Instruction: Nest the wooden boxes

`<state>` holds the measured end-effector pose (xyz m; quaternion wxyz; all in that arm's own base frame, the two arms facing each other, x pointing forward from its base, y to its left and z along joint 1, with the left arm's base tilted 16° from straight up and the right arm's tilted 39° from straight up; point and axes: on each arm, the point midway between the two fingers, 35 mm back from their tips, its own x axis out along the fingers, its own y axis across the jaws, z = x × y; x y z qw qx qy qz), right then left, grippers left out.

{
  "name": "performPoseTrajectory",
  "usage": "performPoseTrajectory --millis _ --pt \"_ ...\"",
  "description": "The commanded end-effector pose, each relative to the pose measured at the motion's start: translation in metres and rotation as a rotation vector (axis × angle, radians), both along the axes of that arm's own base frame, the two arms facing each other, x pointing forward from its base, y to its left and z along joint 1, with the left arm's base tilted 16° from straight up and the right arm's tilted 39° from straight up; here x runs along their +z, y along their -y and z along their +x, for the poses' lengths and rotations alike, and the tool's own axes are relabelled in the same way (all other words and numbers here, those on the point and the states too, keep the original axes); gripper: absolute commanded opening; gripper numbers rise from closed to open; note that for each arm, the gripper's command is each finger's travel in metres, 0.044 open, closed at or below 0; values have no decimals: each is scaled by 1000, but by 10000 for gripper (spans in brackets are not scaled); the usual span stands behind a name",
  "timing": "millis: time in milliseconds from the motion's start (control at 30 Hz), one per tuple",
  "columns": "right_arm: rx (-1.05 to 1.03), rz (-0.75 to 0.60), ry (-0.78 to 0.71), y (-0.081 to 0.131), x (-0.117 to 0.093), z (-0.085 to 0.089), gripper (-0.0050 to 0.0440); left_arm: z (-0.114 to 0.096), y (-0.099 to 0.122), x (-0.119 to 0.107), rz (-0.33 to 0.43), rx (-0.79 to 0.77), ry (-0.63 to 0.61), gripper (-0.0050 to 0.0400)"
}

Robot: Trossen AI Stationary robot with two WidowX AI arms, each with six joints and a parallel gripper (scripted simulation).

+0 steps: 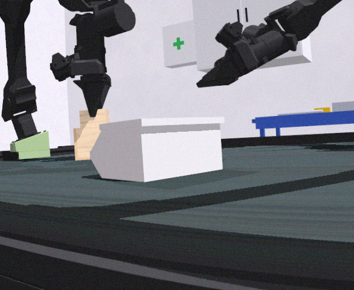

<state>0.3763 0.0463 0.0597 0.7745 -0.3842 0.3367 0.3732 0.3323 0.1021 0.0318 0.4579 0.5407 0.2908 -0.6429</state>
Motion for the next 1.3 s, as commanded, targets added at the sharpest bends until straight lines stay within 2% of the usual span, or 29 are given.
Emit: performPoseTrajectory --millis 0,1267 --pt "4 2 2 -1 0 0 400 -1 1 -2 -5 1 -5 0" --pt "4 2 2 -1 0 0 400 -1 2 -6 -5 1 -5 0"
